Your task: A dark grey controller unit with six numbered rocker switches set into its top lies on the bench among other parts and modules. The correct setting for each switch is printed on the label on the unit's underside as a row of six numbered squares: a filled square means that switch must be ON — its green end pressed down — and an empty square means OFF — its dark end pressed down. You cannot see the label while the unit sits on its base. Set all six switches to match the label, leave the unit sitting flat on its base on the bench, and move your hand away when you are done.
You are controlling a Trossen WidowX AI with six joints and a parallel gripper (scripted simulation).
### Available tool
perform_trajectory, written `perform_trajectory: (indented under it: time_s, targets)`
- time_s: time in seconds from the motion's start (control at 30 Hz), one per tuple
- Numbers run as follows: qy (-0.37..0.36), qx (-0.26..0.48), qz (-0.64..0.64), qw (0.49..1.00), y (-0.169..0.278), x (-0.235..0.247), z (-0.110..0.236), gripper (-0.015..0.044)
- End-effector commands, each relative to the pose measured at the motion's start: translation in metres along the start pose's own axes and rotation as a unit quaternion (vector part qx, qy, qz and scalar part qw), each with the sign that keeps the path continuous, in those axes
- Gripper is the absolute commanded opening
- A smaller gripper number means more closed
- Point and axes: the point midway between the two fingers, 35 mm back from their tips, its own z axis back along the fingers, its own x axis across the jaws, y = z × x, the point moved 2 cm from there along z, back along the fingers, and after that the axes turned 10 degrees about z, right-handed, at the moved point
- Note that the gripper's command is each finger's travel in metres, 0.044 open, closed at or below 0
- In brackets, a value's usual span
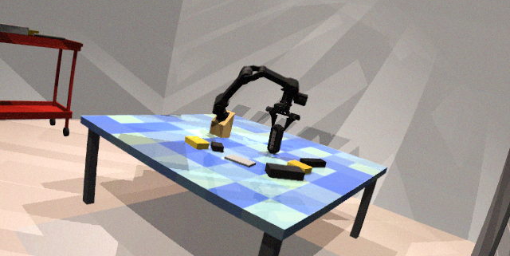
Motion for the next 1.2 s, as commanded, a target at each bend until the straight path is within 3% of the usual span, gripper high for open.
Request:
perform_trajectory:
  time_s: [0.0, 1.17]
  targets:
    - [0.003, 0.009, 0.000, 1.000, 0.006, 0.001, -0.003, 0.0336]
    - [-0.004, 0.049, 0.000, 0.999, 0.031, 0.006, -0.002, 0.0338]
